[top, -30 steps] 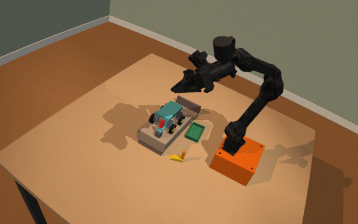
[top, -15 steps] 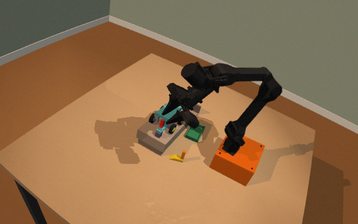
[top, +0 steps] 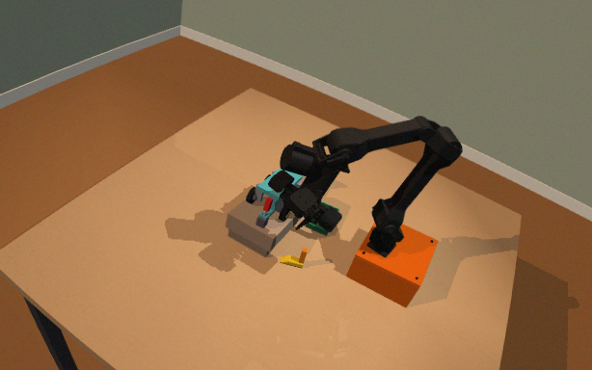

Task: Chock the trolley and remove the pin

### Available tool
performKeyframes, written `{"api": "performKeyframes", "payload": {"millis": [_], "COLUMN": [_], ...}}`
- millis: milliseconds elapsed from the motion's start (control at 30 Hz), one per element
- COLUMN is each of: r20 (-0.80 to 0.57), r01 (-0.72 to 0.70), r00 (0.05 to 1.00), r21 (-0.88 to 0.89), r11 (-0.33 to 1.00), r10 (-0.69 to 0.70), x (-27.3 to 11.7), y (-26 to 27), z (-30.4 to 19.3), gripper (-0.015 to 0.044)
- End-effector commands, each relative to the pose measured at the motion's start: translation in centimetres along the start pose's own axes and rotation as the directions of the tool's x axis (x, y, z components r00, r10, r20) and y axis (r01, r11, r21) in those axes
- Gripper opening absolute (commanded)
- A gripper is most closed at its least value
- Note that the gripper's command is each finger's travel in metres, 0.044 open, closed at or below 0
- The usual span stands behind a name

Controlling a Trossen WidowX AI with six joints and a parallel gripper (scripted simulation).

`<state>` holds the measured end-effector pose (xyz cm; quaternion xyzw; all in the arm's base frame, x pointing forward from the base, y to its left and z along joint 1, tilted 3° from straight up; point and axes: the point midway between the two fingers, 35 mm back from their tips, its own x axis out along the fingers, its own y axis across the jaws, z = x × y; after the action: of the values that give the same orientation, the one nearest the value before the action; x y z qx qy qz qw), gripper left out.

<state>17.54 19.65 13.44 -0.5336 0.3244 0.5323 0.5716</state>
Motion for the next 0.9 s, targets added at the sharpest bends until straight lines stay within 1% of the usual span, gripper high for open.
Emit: {"api": "performKeyframes", "payload": {"millis": [0,167,467,867], "r20": [-0.089,-0.164,-0.167,-0.167], "r01": [-0.121,-0.252,-0.257,-0.257], "r00": [0.990,0.964,0.963,0.963], "r21": [-0.161,-0.315,-0.320,-0.320], "r11": [0.979,0.915,0.912,0.912], "r10": [0.108,0.209,0.213,0.213], "x": [2.3,3.8,4.0,7.5], "y": [2.2,4.5,4.6,5.2], "z": [-2.9,-5.6,-5.7,-6.2], "gripper": [0.0190,0.0190,0.0190,0.0190]}}
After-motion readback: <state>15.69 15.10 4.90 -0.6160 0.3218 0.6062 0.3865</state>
